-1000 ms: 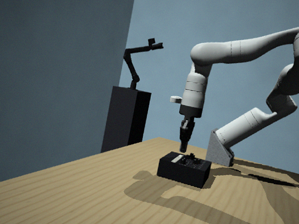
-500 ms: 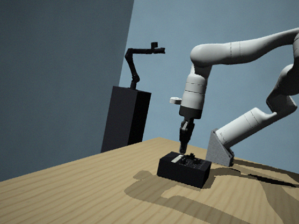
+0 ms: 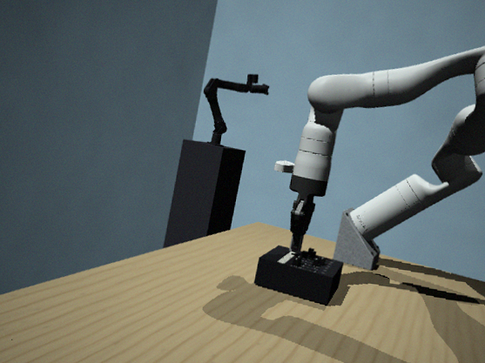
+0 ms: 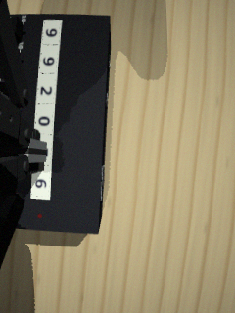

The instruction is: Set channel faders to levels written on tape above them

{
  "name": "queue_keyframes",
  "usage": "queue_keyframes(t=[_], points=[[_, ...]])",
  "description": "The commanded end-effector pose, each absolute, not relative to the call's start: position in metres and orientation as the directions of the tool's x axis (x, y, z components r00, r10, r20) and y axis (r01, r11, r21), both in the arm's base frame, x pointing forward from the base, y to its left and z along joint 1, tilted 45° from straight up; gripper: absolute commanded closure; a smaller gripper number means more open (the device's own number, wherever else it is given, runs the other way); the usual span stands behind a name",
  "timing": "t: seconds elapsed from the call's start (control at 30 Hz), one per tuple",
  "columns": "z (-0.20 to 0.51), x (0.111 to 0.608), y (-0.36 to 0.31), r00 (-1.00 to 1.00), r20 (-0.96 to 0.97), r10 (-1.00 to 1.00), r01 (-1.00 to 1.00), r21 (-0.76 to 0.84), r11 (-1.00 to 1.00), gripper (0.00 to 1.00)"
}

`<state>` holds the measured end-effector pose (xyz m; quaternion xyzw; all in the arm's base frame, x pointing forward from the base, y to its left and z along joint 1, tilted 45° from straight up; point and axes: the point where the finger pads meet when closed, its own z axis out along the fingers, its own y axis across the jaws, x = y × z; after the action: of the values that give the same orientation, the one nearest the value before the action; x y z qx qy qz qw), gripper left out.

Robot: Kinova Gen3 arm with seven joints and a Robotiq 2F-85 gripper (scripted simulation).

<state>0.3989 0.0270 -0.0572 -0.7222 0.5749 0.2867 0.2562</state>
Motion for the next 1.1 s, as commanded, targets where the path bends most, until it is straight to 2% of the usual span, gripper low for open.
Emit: queue_keyframes(t=[0.0, 1.07], points=[[-0.0571, 0.3991, 0.0265, 0.174, -0.708, -0.684, -0.978, -0.041, -0.207, 1.0], [-0.0528, 0.398, 0.0308, 0.174, -0.708, -0.684, -0.978, -0.041, -0.207, 1.0]])
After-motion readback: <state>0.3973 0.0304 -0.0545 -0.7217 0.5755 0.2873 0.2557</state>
